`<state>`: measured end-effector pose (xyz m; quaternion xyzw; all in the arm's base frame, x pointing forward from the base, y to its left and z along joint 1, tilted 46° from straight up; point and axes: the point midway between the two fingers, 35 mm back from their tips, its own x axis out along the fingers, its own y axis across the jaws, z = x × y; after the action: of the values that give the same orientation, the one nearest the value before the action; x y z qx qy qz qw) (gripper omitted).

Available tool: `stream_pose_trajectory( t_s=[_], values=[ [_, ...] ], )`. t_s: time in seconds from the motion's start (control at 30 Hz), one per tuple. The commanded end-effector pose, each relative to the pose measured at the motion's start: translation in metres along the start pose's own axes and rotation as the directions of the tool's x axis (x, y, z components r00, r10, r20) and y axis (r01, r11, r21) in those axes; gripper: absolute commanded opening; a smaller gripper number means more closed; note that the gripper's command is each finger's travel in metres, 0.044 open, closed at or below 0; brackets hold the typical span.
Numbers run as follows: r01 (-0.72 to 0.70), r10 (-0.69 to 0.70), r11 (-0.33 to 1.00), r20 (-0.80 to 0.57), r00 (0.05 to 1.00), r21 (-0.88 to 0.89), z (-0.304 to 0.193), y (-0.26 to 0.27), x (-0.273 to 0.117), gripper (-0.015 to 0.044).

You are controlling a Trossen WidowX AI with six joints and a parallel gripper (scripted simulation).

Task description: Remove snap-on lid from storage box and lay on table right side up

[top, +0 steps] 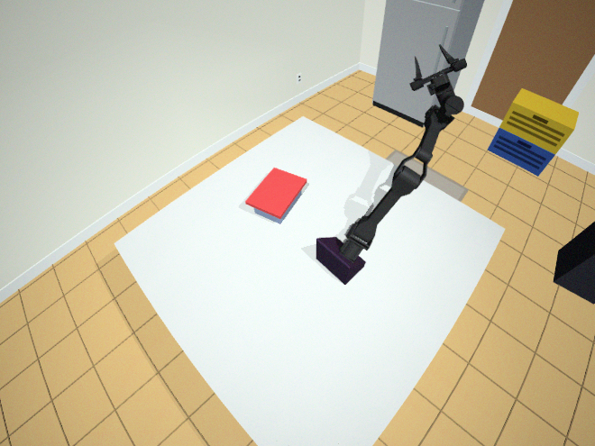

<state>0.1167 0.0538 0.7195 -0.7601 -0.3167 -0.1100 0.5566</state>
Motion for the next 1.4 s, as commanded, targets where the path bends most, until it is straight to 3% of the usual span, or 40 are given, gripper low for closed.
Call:
stream_pose_trajectory(
  t_s=[0.0,0.2,0.4,0.63,0.73,1.03,1.23,1.37],
  values=[
    [0.005,-0.005,1.000,-0.001,1.000,0.011,-0.001,0.000,0.000,0.0374],
    [0.163,-0.151,0.917,-0.063,0.987,0.364,-0.045,0.004,-0.010,0.0235],
    [0.272,-0.224,0.740,-0.156,0.962,0.615,-0.083,0.022,-0.016,0.0235],
    [0.398,-0.227,0.334,-0.337,0.914,0.854,-0.132,0.077,-0.018,0.0235],
    [0.390,-0.208,0.324,-0.338,0.918,0.862,-0.133,0.089,-0.015,0.0235],
    [0.471,-0.054,-0.022,-0.471,0.880,0.882,-0.156,0.175,-0.012,0.0235],
    [0.580,0.181,-0.320,-0.553,0.813,0.749,-0.153,0.272,-0.013,0.0235],
    [0.635,0.302,-0.406,-0.560,0.772,0.657,-0.141,0.317,-0.017,0.0235]
  ],
)
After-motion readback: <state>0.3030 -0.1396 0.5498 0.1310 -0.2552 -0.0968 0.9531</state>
